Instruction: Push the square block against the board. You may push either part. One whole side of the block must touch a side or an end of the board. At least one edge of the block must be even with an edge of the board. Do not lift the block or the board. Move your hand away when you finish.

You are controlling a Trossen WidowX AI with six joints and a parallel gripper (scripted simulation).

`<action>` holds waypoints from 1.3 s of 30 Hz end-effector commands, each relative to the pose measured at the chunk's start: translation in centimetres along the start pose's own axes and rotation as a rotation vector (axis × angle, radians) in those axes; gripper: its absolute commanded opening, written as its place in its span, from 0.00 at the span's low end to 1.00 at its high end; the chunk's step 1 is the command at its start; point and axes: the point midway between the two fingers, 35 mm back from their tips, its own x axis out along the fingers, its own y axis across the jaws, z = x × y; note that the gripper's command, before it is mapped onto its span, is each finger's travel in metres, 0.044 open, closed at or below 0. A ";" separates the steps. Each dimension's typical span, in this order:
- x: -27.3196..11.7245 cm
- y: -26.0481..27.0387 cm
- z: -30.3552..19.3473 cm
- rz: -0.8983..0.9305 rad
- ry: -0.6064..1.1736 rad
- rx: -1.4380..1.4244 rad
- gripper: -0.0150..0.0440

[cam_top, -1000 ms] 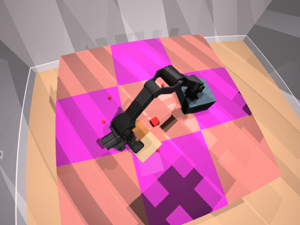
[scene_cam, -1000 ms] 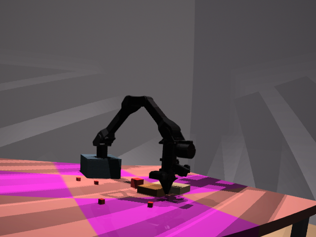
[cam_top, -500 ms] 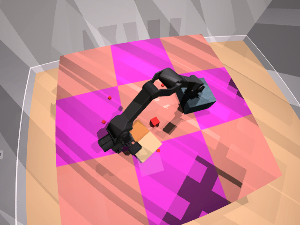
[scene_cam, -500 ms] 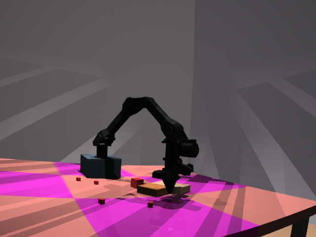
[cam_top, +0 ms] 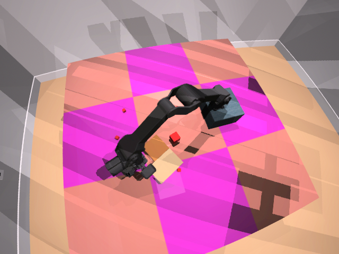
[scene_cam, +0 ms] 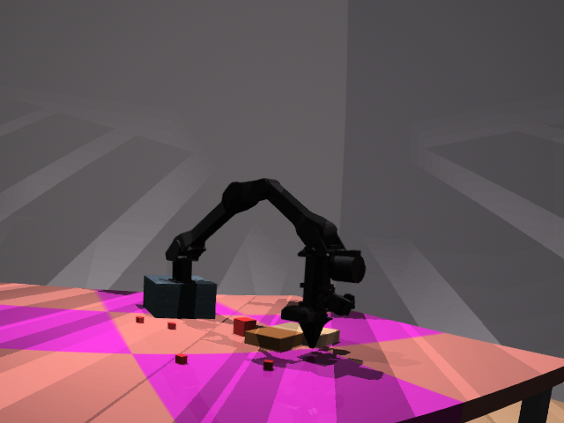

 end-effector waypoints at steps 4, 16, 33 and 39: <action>-1.1 0.0 0.4 0.001 0.001 0.000 0.25; -4.9 -0.2 0.4 0.000 0.001 0.020 0.25; -5.1 -3.6 -3.0 -0.003 0.005 0.599 0.25; -5.2 -4.6 -4.4 -0.005 0.006 0.806 0.25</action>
